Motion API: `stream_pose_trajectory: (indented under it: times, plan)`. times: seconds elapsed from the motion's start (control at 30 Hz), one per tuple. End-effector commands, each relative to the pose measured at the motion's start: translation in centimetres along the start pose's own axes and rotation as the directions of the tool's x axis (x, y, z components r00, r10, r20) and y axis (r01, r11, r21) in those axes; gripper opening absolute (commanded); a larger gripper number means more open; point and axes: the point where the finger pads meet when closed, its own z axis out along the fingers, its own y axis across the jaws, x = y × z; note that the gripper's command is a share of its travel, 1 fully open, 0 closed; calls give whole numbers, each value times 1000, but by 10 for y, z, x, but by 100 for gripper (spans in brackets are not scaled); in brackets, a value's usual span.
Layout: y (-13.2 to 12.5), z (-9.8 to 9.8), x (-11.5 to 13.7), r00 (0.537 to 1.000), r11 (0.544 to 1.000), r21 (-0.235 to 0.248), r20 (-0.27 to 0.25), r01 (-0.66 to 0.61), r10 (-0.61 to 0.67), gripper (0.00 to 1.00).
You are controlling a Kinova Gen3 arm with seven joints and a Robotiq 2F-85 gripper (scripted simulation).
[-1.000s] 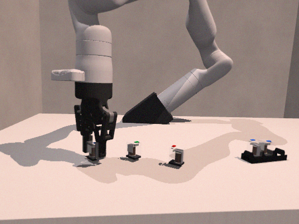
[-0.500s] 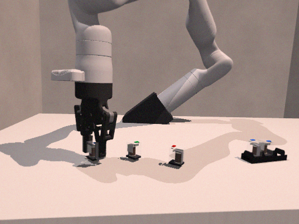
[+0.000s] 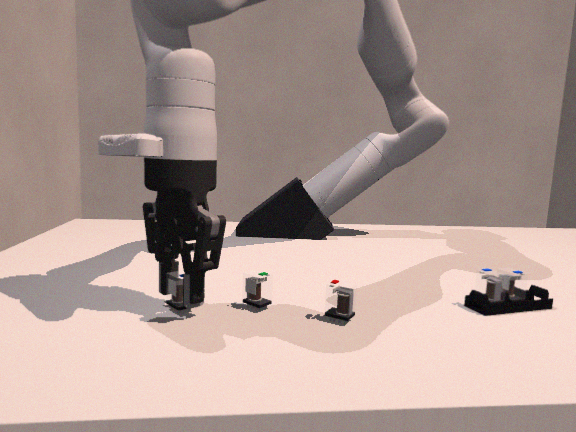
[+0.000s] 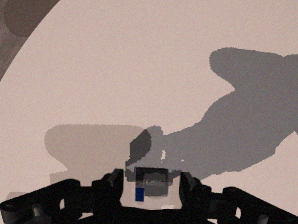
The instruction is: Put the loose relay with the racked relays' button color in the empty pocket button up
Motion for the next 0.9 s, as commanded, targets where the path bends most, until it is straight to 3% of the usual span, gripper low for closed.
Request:
stream_pose_trajectory:
  times: [0.0, 0.03, 0.07, 0.87]
  plan:
    - [0, -1, 1, 1000, 1000, 0, -3, 0, 0, 53]
    - [0, -1, 1, 1000, 1000, 0, -3, 0, 0, 53]
    - [0, -1, 1, 1000, 1000, 0, -3, 0, 0, 0]
    - [0, -1, 1, 1000, 1000, 0, -3, 0, 0, 0]
